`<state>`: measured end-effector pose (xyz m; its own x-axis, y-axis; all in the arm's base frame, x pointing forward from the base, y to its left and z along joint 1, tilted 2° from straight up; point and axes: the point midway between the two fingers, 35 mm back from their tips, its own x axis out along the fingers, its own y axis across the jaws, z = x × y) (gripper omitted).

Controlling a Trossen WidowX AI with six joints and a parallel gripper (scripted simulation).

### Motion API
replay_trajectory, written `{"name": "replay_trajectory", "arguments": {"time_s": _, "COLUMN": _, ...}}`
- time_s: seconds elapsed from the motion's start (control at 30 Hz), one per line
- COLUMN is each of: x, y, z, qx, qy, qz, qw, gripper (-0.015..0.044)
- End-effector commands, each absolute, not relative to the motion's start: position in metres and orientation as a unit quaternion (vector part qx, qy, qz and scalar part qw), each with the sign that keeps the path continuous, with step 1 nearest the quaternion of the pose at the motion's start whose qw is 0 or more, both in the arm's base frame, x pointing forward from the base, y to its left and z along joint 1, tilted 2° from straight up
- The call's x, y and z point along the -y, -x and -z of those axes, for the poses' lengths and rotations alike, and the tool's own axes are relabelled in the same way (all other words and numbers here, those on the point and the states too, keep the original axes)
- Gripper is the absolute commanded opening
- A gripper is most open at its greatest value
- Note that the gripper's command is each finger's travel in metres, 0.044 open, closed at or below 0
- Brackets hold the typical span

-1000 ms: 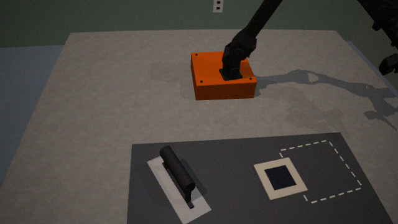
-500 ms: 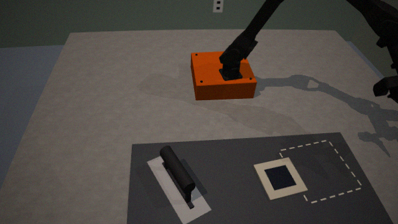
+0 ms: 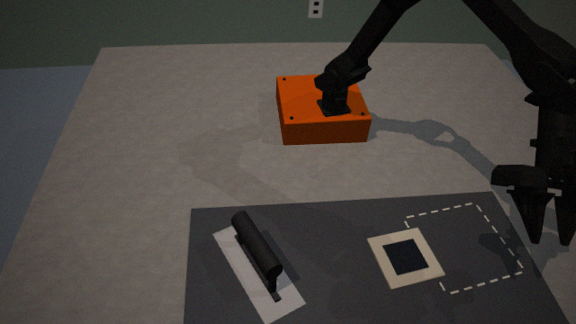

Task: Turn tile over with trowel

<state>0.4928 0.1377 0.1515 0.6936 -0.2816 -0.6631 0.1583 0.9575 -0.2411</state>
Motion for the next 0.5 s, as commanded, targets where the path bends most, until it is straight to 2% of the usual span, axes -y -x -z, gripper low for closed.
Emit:
{"name": "replay_trajectory", "arguments": {"time_s": 0.0, "x": -0.092, "y": -0.499, "z": -0.143, "qx": -0.414, "qy": 0.114, "qz": 0.124, "qw": 0.894, "gripper": 0.0270}}
{"name": "replay_trajectory", "arguments": {"time_s": 0.23, "x": 0.003, "y": -0.496, "z": -0.128, "qx": -0.502, "qy": 0.162, "qz": 0.115, "qw": 0.842, "gripper": 0.0270}}
{"name": "replay_trajectory", "arguments": {"time_s": 0.47, "x": 0.094, "y": -0.471, "z": -0.114, "qx": -0.586, "qy": 0.182, "qz": 0.079, "qw": 0.786, "gripper": 0.0270}}
